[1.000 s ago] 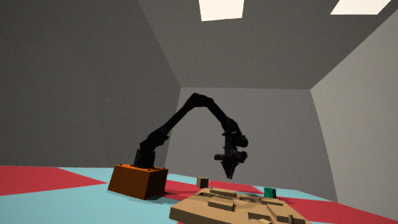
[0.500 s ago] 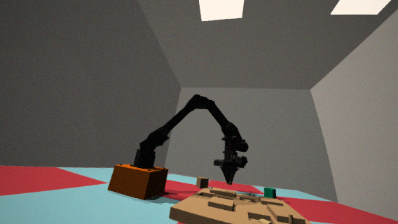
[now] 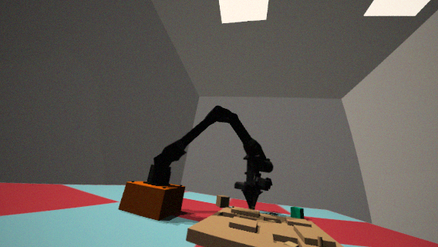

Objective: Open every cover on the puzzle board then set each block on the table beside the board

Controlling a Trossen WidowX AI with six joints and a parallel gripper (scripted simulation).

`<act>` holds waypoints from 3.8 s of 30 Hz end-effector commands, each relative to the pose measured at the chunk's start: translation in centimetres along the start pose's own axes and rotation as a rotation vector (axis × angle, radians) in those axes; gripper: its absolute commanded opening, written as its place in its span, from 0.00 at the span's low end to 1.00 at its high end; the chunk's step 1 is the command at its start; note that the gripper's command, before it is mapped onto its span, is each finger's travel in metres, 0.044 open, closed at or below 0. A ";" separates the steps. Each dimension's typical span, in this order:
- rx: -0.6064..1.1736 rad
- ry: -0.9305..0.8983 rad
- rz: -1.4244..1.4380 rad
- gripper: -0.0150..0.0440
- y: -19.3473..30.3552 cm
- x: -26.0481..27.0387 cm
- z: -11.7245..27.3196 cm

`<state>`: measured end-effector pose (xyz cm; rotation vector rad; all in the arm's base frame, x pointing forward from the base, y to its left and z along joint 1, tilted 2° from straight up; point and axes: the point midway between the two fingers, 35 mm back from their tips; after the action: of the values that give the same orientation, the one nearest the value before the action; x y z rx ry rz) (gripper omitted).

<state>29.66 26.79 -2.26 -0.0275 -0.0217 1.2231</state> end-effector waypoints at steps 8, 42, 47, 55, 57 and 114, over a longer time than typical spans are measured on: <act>0.009 0.011 0.001 0.39 0.3 -0.5 -1.8; 0.007 0.009 0.001 1.00 0.1 -0.2 3.3; 0.008 0.010 0.001 1.00 0.2 -0.3 4.9; 0.009 0.011 0.022 0.87 -0.3 -1.1 6.1; 0.009 0.011 0.049 0.78 -1.0 -2.1 6.2; 0.010 0.024 0.515 0.25 -6.2 -19.9 1.2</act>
<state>28.84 6.10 -0.69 -0.0411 0.0073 1.7343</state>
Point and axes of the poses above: the point midway between the two fingers, 35 mm back from their tips, its own z axis back along the fingers, its own x axis across the jaws, y = z × x, and after that the axes turned 10 degrees about z, right-handed
